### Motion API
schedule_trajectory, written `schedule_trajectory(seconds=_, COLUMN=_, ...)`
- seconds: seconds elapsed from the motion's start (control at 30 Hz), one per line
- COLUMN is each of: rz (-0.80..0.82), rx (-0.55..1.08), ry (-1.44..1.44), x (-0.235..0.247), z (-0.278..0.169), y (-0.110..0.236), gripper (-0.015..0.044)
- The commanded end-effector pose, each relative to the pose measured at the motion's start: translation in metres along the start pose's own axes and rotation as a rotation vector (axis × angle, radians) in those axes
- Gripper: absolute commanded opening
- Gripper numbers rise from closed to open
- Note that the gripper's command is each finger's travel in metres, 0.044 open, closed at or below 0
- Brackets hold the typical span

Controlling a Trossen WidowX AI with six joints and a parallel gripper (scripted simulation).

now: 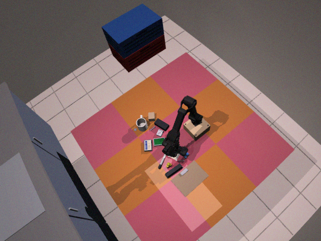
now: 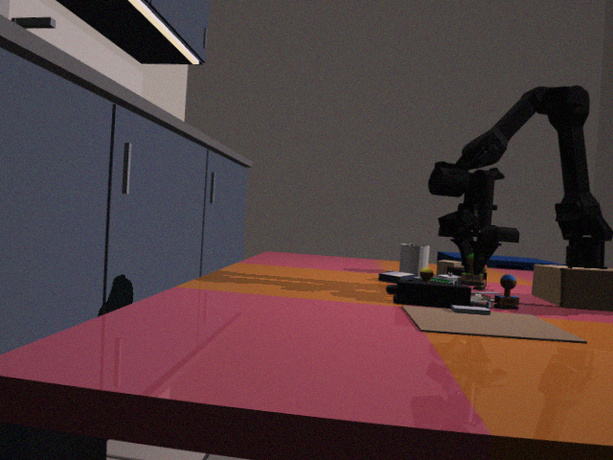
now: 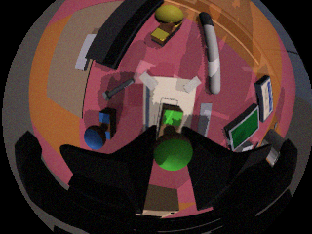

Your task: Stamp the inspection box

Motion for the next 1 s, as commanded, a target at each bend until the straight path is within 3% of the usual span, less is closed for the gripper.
schedule_trajectory(seconds=0.0, rz=-0.003, rx=0.006, ry=0.004, x=0.0, z=-0.001, y=-0.004, gripper=0.0)
schedule_trajectory(seconds=0.97, rz=-0.005, rx=0.003, ry=0.004, x=0.0, z=-0.003, y=-0.023, gripper=0.0)
Point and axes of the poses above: the point midway between the two fingers, 35 mm back from their tips, its own y axis back along the fingers, its own x axis across the jaws, z = x × y, the point moved 8 cm from there along y, back along the fingers, and after that the axes turned 5 degrees about y, right-handed, at the moved point
